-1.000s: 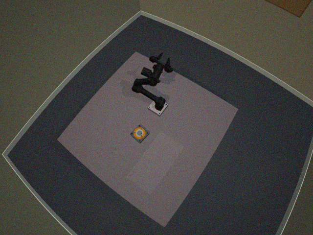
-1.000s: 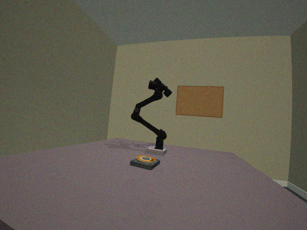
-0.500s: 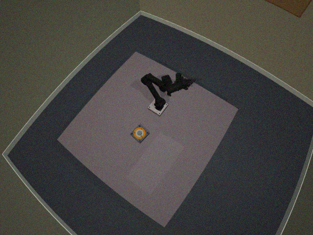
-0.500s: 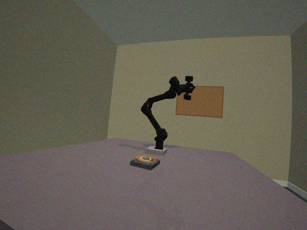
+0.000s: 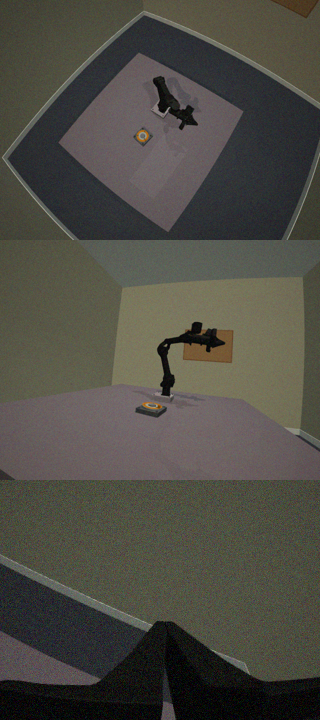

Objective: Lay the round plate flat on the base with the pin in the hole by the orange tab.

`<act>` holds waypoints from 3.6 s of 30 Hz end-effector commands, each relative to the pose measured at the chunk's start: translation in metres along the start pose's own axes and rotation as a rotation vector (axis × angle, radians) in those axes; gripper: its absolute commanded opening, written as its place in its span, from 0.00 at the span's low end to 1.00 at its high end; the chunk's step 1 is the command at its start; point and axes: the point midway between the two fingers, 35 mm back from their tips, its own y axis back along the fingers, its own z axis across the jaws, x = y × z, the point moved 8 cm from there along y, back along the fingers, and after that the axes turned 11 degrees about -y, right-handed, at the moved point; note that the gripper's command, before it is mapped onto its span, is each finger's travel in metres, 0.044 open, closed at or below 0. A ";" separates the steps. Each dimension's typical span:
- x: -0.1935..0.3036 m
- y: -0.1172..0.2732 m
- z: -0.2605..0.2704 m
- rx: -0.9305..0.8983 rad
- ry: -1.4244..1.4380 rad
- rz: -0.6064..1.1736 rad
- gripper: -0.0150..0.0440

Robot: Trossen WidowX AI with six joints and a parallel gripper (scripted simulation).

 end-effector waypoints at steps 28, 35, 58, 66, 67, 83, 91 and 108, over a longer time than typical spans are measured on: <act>0.277 0.194 -0.129 1.261 -1.573 1.152 0.25; 0.278 0.193 -0.129 1.261 -1.573 1.152 0.25; 0.326 0.191 -0.130 1.261 -1.573 1.151 0.25; 0.328 0.194 -0.139 1.262 -1.572 1.151 0.25; 0.328 0.195 -0.140 1.262 -1.572 1.151 0.25; 0.331 0.208 -0.156 1.263 -1.570 1.151 0.25; 0.333 0.218 -0.161 1.264 -1.569 1.151 0.25; 0.335 0.237 -0.166 1.266 -1.568 1.152 0.25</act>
